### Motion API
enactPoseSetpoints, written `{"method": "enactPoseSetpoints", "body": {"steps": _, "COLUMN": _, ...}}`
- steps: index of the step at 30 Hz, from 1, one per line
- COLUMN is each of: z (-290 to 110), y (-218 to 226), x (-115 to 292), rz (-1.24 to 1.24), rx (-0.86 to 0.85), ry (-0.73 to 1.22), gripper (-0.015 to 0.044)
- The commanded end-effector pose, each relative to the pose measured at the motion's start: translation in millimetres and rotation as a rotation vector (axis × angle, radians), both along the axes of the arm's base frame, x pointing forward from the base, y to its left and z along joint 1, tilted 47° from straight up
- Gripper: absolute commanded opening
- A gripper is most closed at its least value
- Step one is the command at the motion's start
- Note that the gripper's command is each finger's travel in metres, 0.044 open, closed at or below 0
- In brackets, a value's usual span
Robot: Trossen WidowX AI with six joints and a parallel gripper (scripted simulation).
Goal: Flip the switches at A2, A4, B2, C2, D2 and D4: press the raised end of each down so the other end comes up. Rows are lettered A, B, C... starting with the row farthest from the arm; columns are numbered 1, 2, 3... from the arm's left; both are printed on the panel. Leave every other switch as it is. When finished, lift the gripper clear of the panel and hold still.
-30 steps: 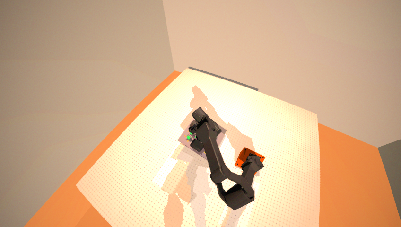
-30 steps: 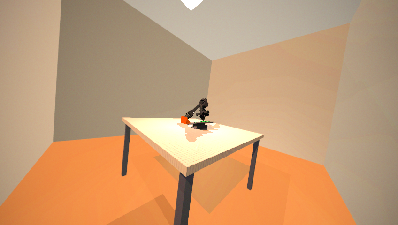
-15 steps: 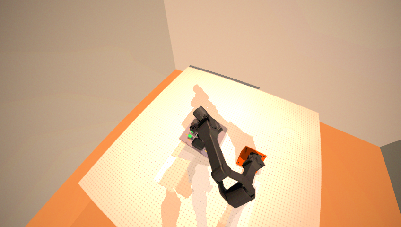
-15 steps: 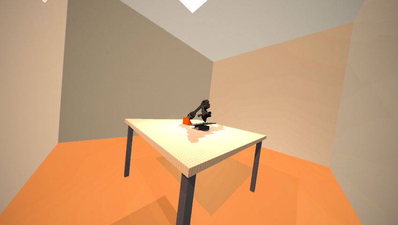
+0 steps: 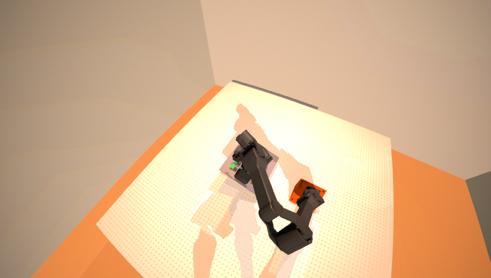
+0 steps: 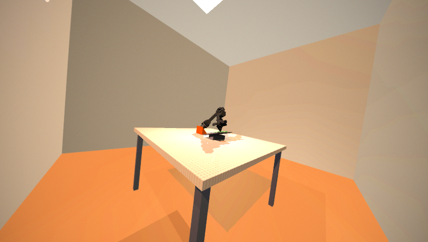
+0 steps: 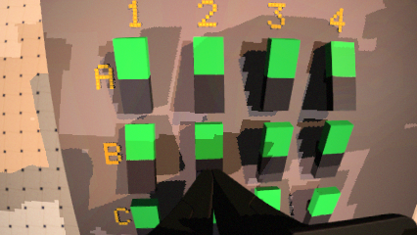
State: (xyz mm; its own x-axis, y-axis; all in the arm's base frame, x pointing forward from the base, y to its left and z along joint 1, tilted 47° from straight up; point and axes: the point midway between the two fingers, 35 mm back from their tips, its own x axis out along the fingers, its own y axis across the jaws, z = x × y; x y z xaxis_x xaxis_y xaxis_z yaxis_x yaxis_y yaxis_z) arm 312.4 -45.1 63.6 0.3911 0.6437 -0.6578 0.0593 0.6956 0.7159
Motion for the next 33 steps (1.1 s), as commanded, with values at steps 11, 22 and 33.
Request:
{"method": "enactPoseSetpoints", "body": {"steps": 11, "z": -1, "y": 1, "x": 1, "rz": -0.004, "rx": 0.006, "ry": -0.001, "gripper": 0.0000}}
{"method": "enactPoseSetpoints", "body": {"steps": 22, "z": 41, "y": -41, "x": -24, "rz": 0.015, "rx": 0.006, "ry": 0.020, "gripper": 0.0000}}
{"method": "enactPoseSetpoints", "body": {"steps": 33, "z": 21, "y": -18, "x": -52, "rz": 0.005, "rx": 0.004, "ry": 0.013, "gripper": 0.0000}}
